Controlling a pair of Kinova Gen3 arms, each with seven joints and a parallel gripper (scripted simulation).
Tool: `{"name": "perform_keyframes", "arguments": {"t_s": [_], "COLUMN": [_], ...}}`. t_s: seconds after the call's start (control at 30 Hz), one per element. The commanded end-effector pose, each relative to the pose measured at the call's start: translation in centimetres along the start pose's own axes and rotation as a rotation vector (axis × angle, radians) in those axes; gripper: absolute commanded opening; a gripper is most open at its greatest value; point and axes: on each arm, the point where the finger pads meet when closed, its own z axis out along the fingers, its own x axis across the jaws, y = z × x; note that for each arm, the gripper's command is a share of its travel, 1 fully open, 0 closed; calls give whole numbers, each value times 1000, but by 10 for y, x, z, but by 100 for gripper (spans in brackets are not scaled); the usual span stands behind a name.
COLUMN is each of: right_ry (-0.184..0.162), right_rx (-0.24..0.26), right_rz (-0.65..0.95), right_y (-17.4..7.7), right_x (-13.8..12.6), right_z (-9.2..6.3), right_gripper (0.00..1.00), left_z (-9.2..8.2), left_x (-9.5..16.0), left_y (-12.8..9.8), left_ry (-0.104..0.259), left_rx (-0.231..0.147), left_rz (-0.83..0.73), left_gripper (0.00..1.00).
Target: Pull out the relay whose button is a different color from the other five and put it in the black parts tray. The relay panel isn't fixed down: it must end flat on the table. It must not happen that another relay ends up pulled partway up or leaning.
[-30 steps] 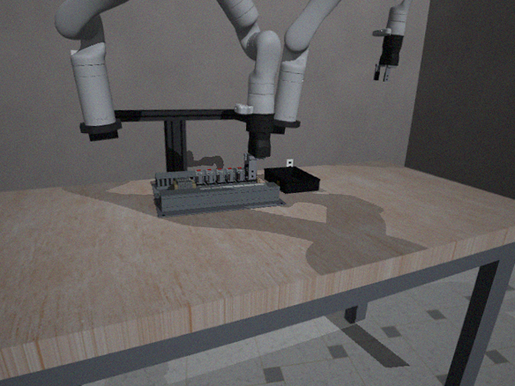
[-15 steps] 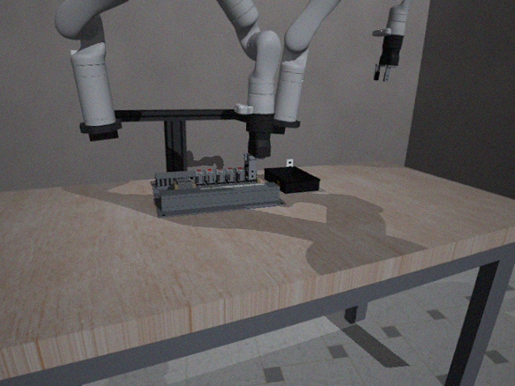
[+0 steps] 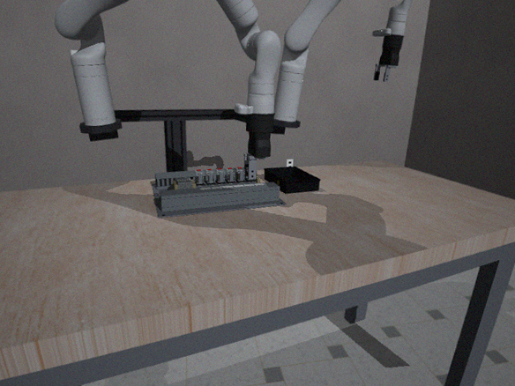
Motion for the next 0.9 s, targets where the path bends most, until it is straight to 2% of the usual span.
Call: {"name": "perform_keyframes", "arguments": {"t_s": [0.0, 0.47, 0.87], "right_ry": [-1, -1, 26], "right_rx": [-2, -2, -2], "right_rz": [0, 0, 0], "right_y": [1, 1, 1], "right_x": [-1, -1, -1], "right_z": [-1, -1, -1], "right_gripper": [0, 0, 0], "left_z": [-1, -1, -1], "left_x": [0, 0, 0], "left_y": [0, 0, 0], "left_ry": [0, 0, 0], "left_rx": [-2, -2, -2], "left_rz": [0, 0, 0], "left_gripper": [100, 100, 100]}}
